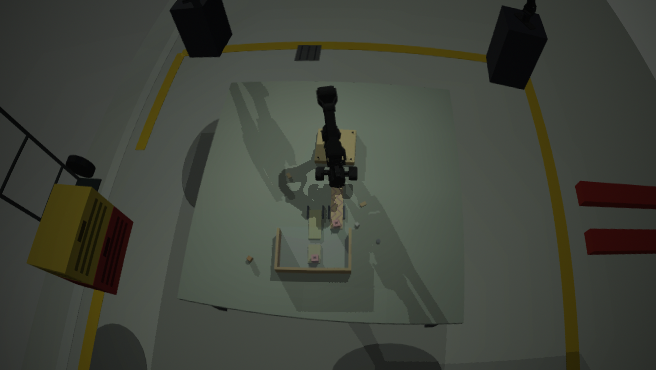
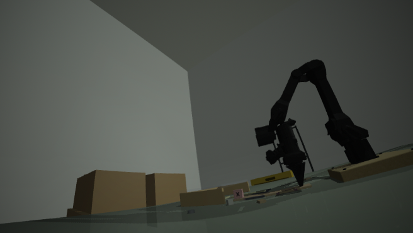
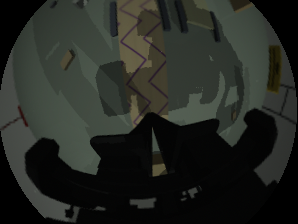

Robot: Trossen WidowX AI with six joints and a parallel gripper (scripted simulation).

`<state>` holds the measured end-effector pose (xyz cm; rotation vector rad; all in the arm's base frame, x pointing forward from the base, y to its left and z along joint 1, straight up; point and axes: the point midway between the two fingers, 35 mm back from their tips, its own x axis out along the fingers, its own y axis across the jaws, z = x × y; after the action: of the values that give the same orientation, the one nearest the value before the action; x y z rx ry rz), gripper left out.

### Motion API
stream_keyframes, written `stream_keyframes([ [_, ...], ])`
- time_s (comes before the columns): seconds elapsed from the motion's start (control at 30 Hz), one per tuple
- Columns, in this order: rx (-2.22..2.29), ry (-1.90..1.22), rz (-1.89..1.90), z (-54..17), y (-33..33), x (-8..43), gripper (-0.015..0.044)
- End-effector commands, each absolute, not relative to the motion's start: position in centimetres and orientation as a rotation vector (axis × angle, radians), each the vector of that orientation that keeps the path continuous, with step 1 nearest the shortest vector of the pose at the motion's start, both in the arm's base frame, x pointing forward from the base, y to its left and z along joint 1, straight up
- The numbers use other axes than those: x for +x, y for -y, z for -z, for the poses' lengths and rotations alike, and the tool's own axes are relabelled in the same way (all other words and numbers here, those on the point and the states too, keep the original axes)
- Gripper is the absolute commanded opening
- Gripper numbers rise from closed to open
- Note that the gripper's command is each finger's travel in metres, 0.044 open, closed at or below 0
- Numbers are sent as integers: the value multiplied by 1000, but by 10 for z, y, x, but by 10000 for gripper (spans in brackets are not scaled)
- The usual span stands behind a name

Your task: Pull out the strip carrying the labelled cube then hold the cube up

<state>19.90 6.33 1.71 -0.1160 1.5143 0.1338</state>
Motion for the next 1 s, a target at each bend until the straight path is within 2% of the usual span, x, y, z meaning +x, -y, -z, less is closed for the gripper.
stream_keyframes([
  [0.0, -115, -1545, -127, -12, -60, 184, 0],
  [0.97, -115, -1546, -127, -12, -58, 173, 0],
])
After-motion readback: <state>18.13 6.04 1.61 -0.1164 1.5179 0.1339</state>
